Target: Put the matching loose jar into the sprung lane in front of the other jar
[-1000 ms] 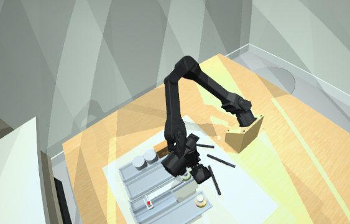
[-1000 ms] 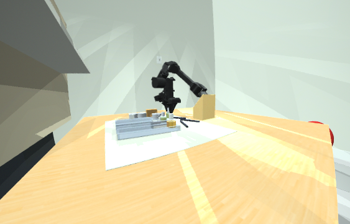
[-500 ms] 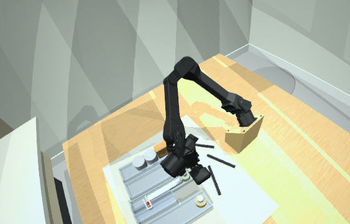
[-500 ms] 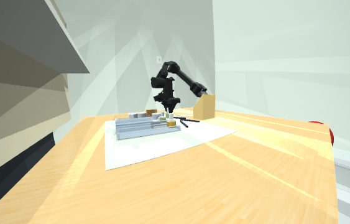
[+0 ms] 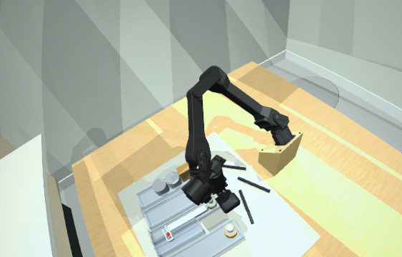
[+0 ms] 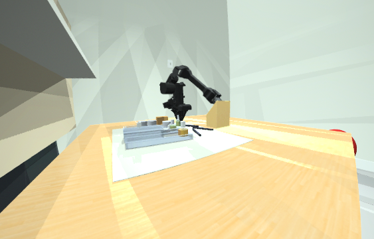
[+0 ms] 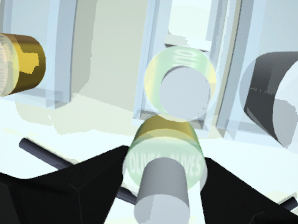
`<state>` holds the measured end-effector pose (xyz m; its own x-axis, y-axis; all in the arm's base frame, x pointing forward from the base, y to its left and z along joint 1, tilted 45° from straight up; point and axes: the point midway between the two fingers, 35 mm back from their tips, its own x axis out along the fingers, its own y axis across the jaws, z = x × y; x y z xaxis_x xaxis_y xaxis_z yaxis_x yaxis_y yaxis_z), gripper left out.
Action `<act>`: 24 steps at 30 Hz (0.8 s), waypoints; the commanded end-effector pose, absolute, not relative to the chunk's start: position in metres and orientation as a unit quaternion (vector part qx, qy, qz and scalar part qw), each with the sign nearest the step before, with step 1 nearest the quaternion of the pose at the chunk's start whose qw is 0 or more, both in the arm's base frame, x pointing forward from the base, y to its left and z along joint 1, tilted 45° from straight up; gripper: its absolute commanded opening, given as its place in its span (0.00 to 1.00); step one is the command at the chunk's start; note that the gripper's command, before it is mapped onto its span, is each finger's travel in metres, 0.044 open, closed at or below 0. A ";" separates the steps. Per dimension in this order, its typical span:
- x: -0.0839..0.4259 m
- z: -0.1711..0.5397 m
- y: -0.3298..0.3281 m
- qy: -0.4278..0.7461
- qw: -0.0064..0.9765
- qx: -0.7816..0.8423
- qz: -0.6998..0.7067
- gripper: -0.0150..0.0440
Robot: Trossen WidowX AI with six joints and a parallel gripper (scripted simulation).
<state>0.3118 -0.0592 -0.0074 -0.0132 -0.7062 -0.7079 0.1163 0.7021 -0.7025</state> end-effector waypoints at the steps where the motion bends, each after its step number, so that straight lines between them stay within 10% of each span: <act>1: 0.324 -0.004 -0.060 0.630 0.674 -0.226 -0.314 0.25; 24: 0.334 -0.001 -0.061 0.630 0.674 -0.226 -0.314 0.25</act>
<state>0.3227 -0.0603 -0.0057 -0.0142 -0.7048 -0.7093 0.1170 0.7033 -0.7012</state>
